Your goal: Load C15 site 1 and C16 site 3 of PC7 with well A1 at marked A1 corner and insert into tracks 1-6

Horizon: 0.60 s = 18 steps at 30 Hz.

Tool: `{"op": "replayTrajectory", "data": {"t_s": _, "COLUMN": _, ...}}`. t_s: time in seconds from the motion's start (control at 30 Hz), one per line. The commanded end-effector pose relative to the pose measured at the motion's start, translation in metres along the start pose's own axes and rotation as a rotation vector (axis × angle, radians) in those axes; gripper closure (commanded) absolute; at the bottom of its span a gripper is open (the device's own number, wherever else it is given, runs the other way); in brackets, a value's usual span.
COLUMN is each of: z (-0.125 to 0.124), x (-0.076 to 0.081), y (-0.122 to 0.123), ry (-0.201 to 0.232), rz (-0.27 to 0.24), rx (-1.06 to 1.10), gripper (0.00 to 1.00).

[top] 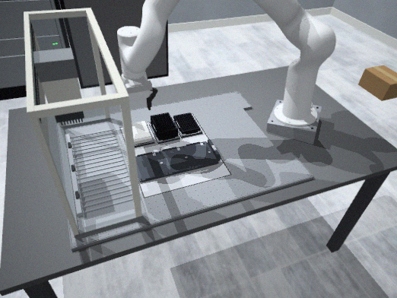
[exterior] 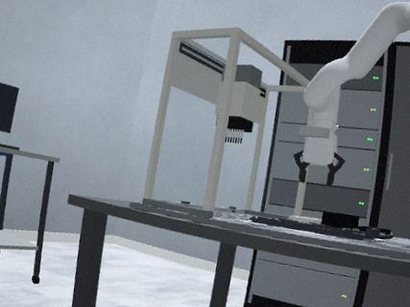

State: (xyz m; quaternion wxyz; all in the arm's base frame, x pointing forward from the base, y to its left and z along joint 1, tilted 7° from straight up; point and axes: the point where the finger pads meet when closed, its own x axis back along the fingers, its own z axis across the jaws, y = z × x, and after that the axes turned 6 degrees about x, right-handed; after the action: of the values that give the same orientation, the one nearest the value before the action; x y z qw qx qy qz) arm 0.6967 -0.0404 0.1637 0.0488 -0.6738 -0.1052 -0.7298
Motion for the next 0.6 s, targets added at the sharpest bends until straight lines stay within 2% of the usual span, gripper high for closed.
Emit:
{"op": "replayTrajectory", "data": {"t_s": 0.0, "z": 0.0041, "x": 0.0001, "y": 0.0025, "ry": 0.004, "rz": -0.001, "rx": -0.009, "gripper": 0.0}}
{"op": "replayTrajectory", "data": {"t_s": 0.4, "z": 0.0041, "x": 0.0001, "y": 0.0025, "ry": 0.004, "rz": -0.001, "rx": -0.009, "gripper": 0.0}}
{"op": "replayTrajectory", "data": {"t_s": 0.57, "z": 0.0041, "x": -0.0082, "y": 0.0025, "ry": 0.004, "rz": -0.001, "rx": -0.009, "gripper": 0.0}}
